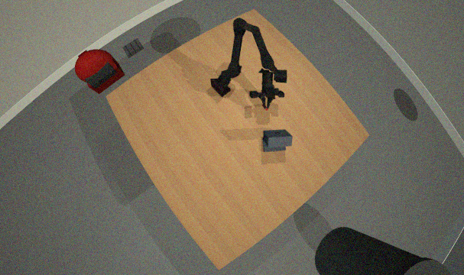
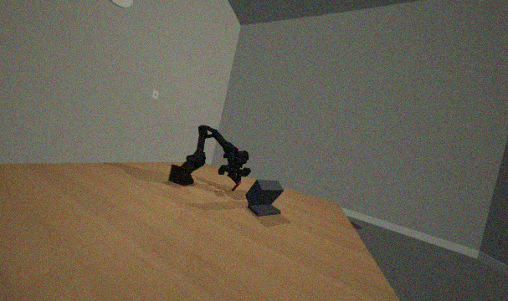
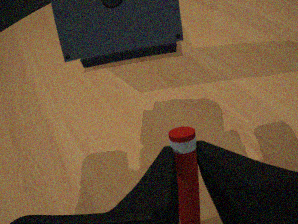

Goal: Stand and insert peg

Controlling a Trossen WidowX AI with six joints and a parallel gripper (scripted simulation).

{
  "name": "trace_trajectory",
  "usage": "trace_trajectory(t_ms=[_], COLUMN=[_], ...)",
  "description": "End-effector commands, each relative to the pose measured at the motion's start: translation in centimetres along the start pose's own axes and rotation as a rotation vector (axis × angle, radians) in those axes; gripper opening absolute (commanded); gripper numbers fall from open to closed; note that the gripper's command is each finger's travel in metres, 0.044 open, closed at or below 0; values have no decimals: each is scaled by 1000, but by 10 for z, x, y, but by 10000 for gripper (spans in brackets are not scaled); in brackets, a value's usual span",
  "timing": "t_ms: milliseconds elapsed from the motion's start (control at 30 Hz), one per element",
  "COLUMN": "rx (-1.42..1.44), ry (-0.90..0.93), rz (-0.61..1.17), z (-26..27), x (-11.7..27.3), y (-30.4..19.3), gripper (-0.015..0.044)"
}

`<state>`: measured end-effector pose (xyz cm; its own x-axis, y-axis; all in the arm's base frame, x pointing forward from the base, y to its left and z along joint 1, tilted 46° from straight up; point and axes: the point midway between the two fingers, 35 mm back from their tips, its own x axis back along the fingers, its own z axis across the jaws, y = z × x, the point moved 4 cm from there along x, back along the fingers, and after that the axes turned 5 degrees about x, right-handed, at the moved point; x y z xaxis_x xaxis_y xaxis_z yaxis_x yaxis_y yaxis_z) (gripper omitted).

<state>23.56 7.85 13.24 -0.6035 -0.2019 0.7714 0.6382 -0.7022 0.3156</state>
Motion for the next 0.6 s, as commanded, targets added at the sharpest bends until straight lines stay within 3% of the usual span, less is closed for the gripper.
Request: trace_trajectory(t_ms=[0,567], rx=[-4,-7], ry=[0,-12], rz=[-44,-190], z=[-1,1], x=[3,12], y=[-3,-15], gripper=[49,49])
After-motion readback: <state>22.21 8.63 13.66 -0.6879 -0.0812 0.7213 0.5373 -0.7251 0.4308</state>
